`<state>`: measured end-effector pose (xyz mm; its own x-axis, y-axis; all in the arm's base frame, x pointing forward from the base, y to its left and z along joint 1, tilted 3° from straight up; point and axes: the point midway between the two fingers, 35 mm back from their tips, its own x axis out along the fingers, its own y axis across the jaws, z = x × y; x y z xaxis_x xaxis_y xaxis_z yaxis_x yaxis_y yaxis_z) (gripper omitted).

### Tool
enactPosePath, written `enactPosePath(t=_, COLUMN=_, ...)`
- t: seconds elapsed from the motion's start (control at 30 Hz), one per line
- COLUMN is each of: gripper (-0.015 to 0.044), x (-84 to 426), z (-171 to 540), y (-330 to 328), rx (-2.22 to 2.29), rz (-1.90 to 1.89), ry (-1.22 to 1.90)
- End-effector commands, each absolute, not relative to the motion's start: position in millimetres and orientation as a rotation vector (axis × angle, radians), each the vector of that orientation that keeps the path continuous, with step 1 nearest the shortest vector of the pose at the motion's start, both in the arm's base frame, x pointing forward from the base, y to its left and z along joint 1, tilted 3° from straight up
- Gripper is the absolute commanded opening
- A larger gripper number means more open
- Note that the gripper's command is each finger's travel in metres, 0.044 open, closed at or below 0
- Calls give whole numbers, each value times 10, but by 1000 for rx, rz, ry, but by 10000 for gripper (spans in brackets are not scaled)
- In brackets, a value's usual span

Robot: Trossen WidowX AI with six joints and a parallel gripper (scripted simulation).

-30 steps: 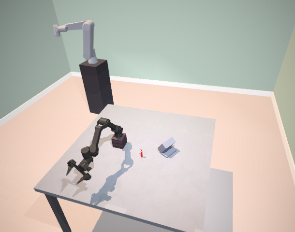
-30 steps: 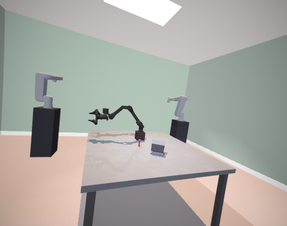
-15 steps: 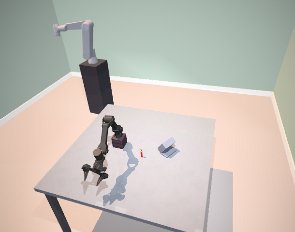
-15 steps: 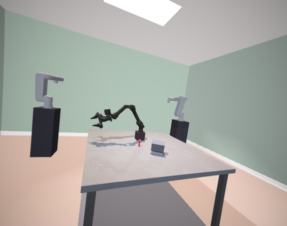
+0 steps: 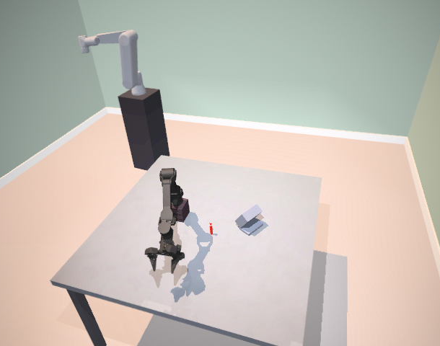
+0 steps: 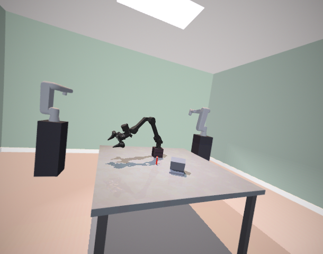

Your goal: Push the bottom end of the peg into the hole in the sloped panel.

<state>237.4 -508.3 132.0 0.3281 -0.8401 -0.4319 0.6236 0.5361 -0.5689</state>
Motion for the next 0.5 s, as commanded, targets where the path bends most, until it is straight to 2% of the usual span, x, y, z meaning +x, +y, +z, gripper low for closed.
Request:
enactPosePath(t=0.0, gripper=440, x=2603, z=1224, y=-4811, rx=-280, rz=-901, ry=791)
enactPosePath(t=0.47, gripper=440, x=3123, z=956, y=-3939, rx=-176, rz=-680, ry=902)
